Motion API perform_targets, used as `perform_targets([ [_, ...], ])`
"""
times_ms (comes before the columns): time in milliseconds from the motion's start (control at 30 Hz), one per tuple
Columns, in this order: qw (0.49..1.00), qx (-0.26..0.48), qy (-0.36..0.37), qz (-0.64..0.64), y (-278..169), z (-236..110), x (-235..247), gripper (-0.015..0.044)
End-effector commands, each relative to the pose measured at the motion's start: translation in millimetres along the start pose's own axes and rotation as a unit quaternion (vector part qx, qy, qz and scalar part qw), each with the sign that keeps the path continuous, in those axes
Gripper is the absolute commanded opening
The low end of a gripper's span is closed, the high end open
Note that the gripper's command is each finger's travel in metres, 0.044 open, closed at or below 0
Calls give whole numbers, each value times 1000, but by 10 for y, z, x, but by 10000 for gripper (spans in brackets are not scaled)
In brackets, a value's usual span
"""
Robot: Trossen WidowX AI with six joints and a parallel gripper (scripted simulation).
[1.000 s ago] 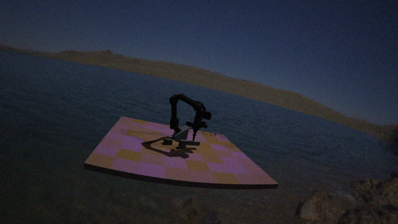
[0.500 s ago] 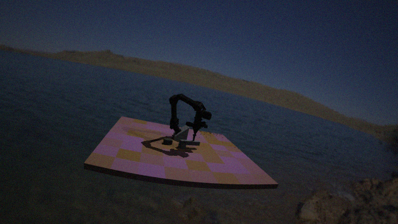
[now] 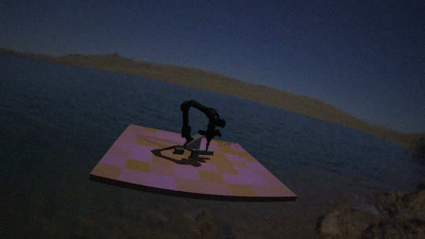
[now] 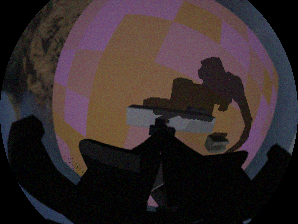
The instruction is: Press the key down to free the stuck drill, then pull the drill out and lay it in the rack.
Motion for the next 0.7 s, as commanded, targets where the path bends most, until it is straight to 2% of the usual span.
perform_targets([
  [0,1000,10,-8,-4,-29,104,0,0],
  [667,1000,10,-8,-4,-68,181,-13,0],
])
Point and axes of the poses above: the point midway between the two fingers, 35 mm back from their tips, its own z axis out along the fingers, its own x axis across the jaws, y = z × x, the point moved 7 cm from there along -z, back along the fingers, and after that the axes turned 15 degrees about z, right-handed, at the moved point
